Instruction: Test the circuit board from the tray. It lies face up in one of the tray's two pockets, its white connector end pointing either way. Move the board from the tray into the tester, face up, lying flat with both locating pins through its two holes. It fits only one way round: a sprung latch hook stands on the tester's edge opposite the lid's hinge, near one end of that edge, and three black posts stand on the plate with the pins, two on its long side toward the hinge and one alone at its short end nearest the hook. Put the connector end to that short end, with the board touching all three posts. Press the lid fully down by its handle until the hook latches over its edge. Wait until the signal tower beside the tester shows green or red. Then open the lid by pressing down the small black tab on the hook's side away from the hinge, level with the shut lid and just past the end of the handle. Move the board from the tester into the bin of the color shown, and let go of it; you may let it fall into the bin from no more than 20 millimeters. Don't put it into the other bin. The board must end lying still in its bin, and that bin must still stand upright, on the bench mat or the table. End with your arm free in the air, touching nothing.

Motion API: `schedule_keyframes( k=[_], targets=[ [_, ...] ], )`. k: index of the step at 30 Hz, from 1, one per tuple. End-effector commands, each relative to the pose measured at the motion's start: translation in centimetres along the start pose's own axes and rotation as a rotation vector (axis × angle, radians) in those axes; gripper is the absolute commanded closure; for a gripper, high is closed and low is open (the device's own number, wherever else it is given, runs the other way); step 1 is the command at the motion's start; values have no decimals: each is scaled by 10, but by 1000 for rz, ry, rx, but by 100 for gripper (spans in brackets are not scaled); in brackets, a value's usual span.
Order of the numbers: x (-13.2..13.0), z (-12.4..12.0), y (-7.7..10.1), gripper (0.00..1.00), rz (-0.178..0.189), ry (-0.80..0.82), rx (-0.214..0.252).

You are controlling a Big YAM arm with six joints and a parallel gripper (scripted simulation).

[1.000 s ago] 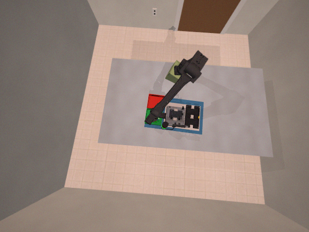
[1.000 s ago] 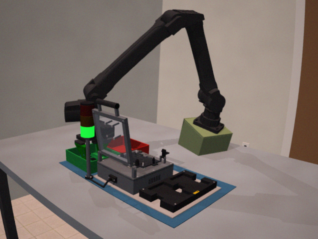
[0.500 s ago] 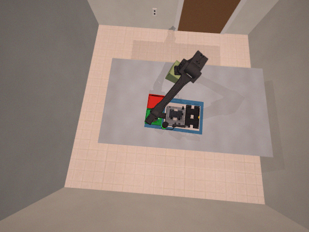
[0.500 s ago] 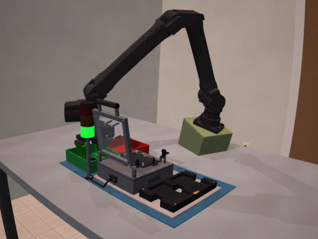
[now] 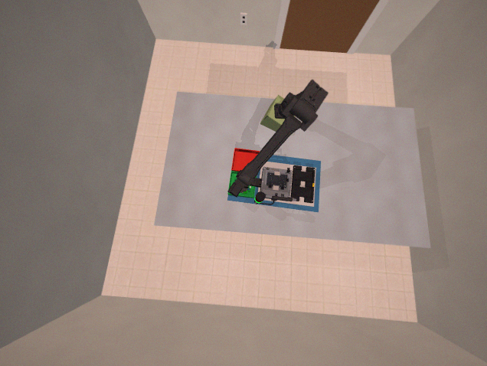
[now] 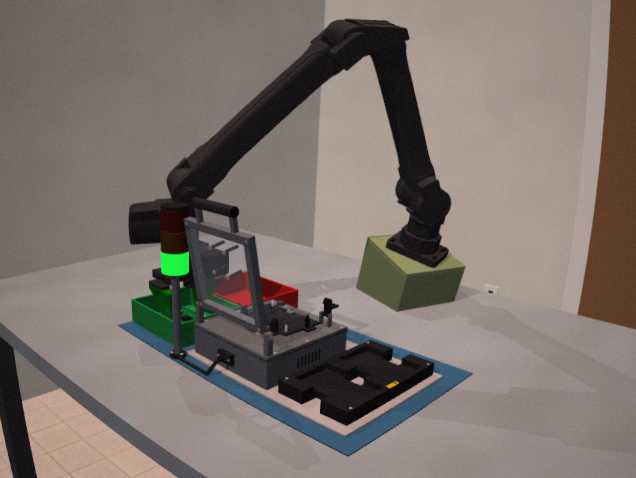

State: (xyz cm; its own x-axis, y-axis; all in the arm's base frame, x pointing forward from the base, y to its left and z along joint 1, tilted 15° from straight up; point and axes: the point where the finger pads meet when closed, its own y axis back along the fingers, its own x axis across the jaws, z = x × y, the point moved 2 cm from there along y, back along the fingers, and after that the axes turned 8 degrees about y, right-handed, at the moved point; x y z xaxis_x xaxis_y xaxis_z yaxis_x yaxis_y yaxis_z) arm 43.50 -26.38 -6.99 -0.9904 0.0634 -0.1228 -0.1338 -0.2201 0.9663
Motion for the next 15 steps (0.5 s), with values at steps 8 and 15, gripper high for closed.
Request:
schedule_keyframes(
  k=[8,15],
  targets=[
    [-6,2,5,28,-22,2,10],
    [-6,2,3,28,-19,1,8]
  ],
)
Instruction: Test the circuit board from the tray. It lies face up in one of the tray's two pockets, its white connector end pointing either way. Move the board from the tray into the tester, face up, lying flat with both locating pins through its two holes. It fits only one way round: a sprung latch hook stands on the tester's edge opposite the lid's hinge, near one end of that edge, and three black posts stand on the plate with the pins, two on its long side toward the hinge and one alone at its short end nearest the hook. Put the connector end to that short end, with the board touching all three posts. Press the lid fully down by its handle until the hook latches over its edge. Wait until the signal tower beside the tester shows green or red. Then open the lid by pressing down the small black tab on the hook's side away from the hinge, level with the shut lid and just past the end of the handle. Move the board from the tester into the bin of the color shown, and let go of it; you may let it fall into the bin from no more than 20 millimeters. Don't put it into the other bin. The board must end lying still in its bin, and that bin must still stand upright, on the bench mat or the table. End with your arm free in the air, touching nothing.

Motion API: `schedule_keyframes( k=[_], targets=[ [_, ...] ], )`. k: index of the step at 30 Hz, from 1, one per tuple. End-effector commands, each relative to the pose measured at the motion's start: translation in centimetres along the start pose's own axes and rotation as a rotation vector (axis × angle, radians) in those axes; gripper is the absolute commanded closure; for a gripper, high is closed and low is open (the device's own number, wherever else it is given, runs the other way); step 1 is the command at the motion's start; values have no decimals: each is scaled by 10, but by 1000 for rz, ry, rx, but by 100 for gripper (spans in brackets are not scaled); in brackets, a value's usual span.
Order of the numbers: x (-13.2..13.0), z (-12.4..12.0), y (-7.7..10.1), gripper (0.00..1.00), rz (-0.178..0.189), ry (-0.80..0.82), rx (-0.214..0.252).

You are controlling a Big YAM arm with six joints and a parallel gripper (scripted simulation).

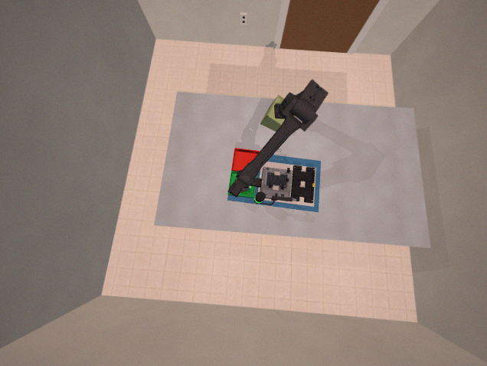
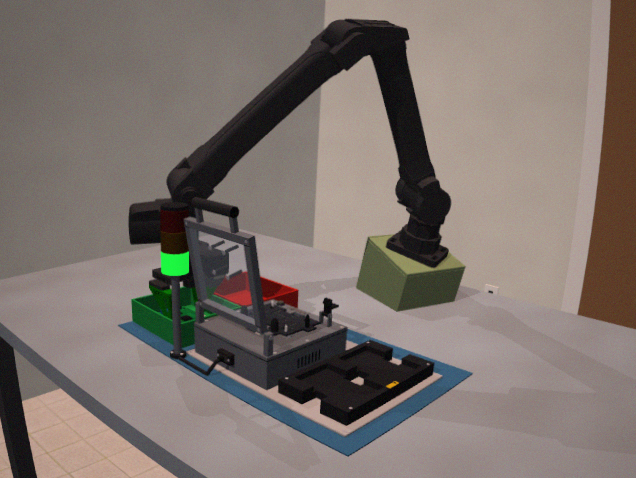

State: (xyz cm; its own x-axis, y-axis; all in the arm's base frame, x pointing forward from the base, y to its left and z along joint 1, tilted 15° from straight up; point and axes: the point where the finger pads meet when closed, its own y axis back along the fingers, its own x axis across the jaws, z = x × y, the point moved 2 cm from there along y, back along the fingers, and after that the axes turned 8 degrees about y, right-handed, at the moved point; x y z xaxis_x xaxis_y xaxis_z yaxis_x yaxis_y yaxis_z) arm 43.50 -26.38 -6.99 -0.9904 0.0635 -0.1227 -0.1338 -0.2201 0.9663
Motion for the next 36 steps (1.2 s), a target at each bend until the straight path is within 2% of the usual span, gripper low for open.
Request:
schedule_keyframes(
  k=[1,7,8,36],
  targets=[
    [-5,2,1,28,-17,1,6],
    [-5,2,0,28,-15,0,5],
    [-8,1,7,28,-28,2,14],
    [-8,1,7,28,-28,2,14]
  ],
)
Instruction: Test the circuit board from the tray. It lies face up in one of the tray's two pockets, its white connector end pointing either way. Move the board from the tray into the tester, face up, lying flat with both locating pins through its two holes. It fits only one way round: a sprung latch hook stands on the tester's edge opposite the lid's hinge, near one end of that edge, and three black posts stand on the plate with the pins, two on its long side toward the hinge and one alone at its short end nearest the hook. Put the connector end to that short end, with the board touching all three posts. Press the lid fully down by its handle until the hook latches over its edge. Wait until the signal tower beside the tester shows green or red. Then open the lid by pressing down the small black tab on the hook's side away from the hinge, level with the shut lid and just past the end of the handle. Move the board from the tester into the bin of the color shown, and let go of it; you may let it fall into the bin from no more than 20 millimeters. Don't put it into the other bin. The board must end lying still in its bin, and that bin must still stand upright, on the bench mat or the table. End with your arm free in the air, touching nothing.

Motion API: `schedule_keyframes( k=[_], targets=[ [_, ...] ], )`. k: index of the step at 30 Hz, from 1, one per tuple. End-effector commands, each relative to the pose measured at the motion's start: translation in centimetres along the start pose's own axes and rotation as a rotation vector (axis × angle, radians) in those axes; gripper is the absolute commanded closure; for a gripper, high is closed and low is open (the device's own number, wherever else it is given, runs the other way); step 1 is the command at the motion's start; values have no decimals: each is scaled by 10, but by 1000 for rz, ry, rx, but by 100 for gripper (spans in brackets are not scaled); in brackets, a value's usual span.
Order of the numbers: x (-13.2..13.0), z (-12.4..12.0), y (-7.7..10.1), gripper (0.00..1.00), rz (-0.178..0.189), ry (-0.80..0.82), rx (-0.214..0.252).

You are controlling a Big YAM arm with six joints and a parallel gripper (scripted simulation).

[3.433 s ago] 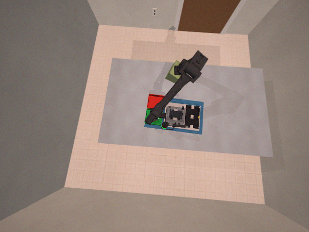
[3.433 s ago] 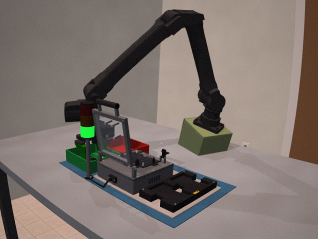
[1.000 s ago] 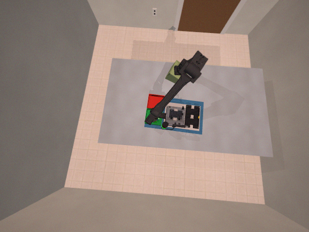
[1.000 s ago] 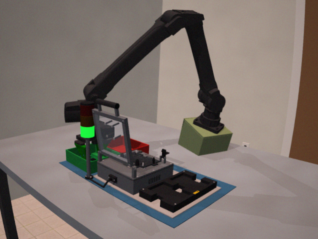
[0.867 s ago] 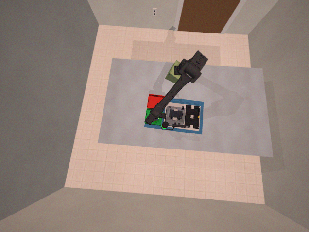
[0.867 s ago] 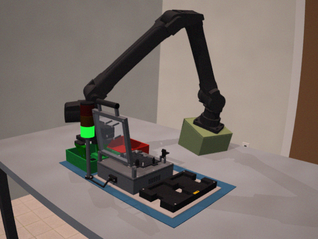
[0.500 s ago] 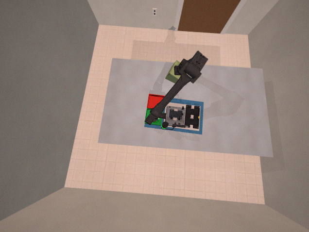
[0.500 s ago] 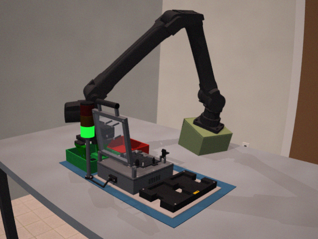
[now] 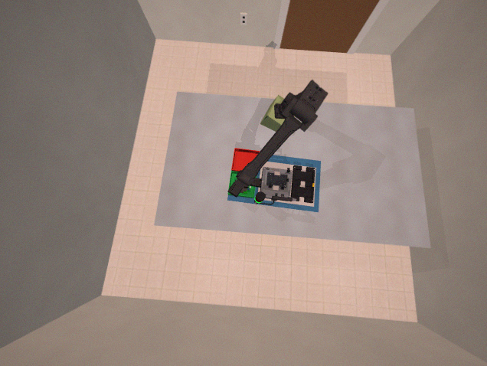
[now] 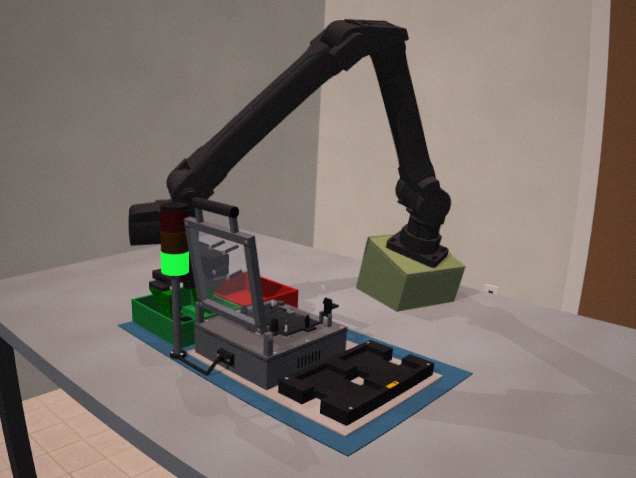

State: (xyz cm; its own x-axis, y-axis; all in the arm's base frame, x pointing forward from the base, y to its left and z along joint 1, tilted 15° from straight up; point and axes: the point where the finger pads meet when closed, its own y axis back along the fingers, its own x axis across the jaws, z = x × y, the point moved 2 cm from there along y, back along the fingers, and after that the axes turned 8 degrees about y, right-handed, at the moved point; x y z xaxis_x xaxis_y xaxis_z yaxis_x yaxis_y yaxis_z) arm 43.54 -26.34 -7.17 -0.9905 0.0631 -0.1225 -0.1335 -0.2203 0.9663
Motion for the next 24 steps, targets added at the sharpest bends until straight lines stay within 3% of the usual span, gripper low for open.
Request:
schedule_keyframes(
  k=[1,17,24],
  targets=[
    [-7,1,9,28,-29,2,14],
    [-4,3,-1,28,-14,0,5],
    [-6,2,3,28,-21,1,9]
  ],
)
